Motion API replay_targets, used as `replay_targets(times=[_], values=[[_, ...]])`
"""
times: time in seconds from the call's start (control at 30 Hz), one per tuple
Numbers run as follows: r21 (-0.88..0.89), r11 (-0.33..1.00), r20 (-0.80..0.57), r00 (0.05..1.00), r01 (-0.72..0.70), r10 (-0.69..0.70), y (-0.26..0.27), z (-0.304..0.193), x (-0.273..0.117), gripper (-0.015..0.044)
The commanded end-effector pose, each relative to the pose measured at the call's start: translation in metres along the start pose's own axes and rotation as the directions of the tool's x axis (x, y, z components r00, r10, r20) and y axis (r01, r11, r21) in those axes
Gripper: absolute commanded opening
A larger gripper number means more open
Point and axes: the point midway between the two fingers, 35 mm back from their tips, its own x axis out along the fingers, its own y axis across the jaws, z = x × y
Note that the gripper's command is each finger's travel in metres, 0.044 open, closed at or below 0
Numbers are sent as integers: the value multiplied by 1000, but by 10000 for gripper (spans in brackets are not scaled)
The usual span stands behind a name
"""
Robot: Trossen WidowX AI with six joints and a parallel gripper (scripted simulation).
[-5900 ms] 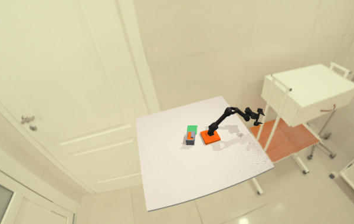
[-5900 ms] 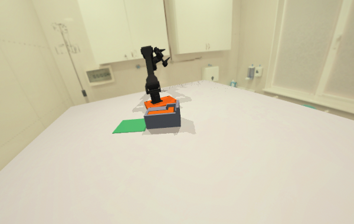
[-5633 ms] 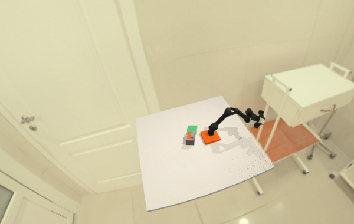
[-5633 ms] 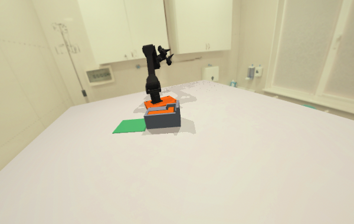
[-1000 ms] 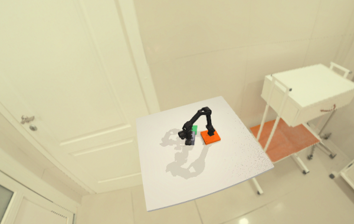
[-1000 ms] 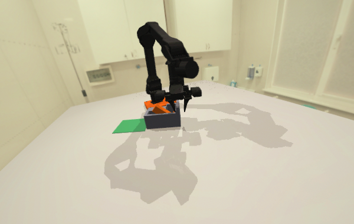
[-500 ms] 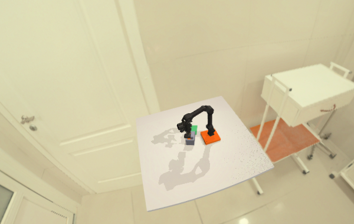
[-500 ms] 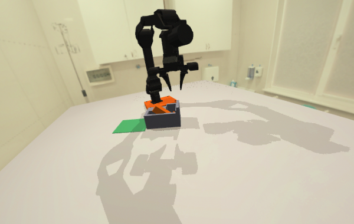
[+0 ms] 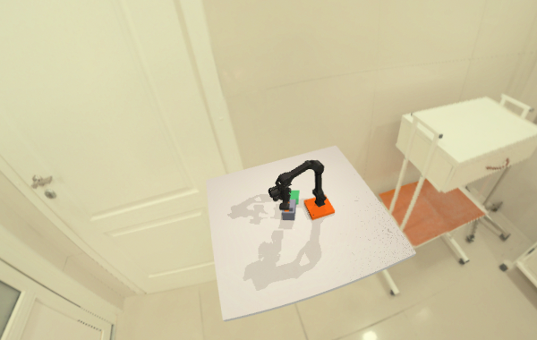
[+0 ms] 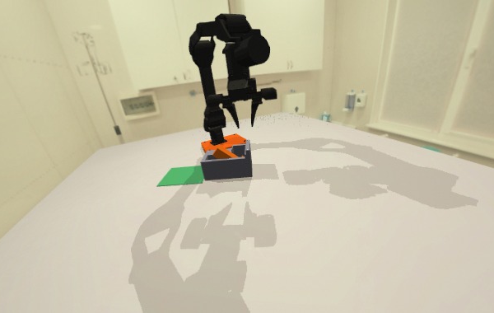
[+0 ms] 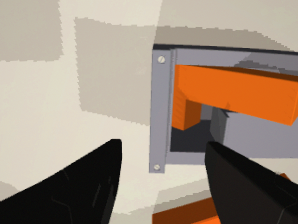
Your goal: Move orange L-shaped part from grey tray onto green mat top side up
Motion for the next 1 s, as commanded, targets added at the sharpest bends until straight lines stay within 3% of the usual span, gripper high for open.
replay_targets(times=[0.0, 0.17, 0.23, 0.3, 0.43, 0.57, 0.7, 0.87, 0.97], values=[[0, 1000, 1, 1000, -1, 1, 0, 0, 0, 180], [0, 1000, 1, 1000, -1, 1, 0, 0, 0, 180], [-41, 999, 1, 1000, 0, 0, -2, 1, 0, 233], [-131, 991, 0, 1000, 2, -2, -6, 2, 0, 280], [-424, 906, -3, 1000, 5, -6, -22, 5, 0, 280], [-700, 714, -7, 1000, 3, -12, -39, 8, 0, 280], [-897, 443, -12, 1000, -3, -16, -56, 9, 0, 280], [-998, 52, -18, 1000, -17, -22, -76, 10, 0, 280], [-1000, -3, -19, 1000, -19, -22, -78, 10, 0, 280]])
